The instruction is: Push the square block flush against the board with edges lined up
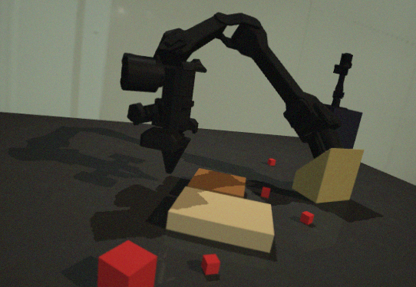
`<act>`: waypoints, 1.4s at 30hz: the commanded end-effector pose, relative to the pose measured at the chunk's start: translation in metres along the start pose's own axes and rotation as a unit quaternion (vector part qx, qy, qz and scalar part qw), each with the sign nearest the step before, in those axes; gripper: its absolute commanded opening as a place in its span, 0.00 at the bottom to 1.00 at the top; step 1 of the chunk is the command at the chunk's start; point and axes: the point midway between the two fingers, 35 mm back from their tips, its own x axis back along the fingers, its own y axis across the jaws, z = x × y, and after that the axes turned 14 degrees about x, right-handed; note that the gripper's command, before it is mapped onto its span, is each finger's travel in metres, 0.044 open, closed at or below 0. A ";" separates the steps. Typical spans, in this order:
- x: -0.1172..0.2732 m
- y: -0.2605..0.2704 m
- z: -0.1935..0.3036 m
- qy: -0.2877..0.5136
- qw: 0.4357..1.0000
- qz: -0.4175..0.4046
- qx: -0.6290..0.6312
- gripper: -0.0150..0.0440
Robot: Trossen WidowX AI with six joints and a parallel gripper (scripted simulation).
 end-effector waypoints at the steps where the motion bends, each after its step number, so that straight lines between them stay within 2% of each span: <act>1: 0.038 0.002 -0.002 -0.010 1.000 -0.007 -0.002 0.25; 8: 0.036 0.002 -0.003 -0.018 1.000 -0.007 0.010 0.25; 22: 0.040 -0.016 0.034 -0.016 0.968 -0.004 0.250 0.25; 32: 0.041 -0.028 0.061 -0.014 0.910 -0.001 0.414 0.25; 42: 0.039 -0.039 0.090 -0.012 0.824 0.000 0.566 0.25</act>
